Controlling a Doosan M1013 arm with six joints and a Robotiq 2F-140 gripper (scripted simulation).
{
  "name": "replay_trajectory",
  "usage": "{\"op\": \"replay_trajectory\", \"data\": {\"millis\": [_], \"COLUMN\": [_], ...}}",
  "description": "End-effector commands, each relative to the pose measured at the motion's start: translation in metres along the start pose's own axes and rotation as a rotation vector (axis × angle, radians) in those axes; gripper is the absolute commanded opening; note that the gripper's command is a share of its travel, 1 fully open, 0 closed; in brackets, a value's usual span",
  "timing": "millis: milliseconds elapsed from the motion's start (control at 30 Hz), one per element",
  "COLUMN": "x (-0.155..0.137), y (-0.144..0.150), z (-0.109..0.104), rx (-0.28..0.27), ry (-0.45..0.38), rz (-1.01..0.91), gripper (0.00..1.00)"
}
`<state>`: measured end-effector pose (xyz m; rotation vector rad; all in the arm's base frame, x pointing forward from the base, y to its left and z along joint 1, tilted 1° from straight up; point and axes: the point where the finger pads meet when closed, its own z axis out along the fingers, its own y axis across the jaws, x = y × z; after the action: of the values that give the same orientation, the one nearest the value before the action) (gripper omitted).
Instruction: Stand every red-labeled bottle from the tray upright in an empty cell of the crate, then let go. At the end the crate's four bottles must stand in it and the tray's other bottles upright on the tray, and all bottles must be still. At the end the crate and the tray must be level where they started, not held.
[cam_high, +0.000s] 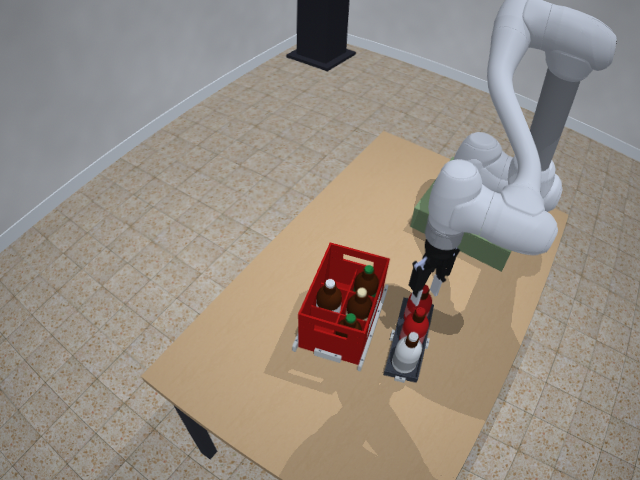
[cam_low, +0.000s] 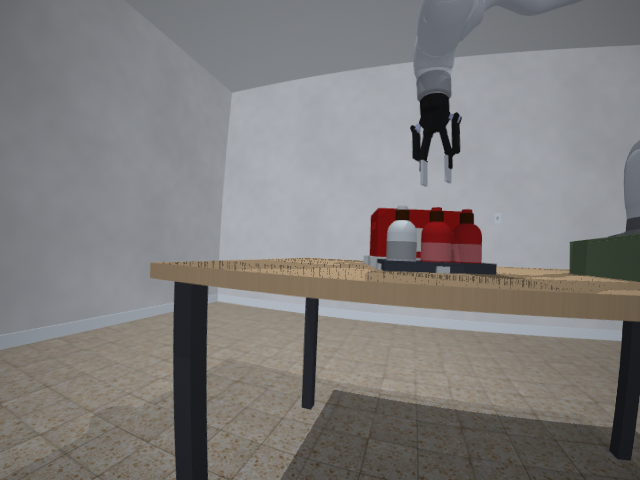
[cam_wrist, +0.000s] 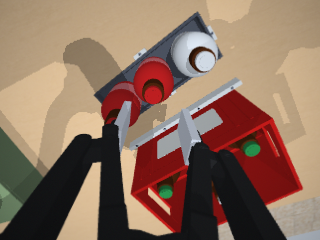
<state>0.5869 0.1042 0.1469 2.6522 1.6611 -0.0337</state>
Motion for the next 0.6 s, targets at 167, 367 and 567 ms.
{"op": "replay_trajectory", "data": {"millis": [167, 367, 567], "x": [0.000, 0.000, 0.000], "y": [0.000, 0.000, 0.000], "z": [0.007, 0.013, 0.021], "rx": [0.000, 0.000, 0.000], "ry": [0.000, 0.000, 0.000], "rz": [0.000, 0.000, 0.000], "gripper": [0.38, 0.38, 0.38]}}
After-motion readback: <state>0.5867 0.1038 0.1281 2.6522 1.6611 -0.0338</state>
